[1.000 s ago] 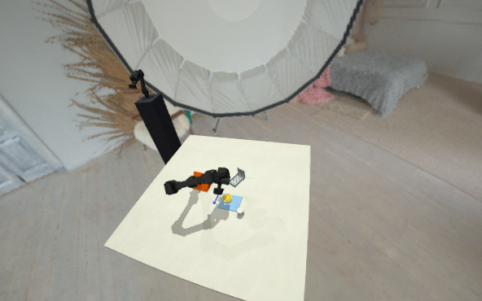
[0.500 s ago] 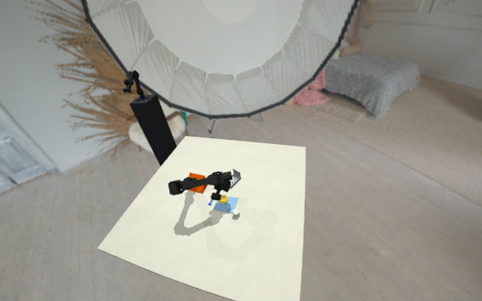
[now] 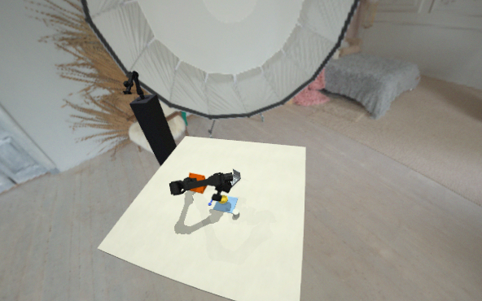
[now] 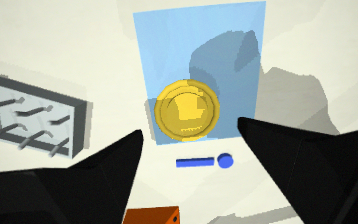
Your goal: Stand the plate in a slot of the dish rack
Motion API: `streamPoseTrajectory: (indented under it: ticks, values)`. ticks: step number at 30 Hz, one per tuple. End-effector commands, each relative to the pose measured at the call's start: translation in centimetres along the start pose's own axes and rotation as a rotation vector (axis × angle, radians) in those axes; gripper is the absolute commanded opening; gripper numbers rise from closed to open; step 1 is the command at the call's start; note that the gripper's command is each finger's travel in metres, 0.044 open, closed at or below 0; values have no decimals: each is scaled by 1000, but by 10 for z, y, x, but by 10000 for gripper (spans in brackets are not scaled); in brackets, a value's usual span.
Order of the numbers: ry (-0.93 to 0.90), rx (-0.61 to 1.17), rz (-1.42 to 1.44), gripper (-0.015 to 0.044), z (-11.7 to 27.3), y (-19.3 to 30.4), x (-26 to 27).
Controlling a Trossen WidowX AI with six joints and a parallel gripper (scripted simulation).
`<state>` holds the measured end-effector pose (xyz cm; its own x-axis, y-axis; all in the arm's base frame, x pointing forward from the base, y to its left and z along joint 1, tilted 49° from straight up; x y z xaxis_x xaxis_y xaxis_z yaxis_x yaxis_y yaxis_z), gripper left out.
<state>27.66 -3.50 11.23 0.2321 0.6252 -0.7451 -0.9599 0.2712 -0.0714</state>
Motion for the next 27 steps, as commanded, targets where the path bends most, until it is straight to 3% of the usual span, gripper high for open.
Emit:
streamPoseTrajectory:
  ticks: [1, 27]
  values:
    - [5, 0, 6, 400, -9, 0, 0]
    - [10, 0, 5, 400, -49, 0, -1]
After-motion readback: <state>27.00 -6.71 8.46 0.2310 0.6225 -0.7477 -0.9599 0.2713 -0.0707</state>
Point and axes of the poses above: the point midway between the two fingers, 35 mm back from their tips, its own z axis back along the fingers, its own x axis across the jaws, y = z × x, the point moved 6 cm from there along z, back along the fingers, and after that the axes turned 8 degrees about -z, right-handed, at the moved point
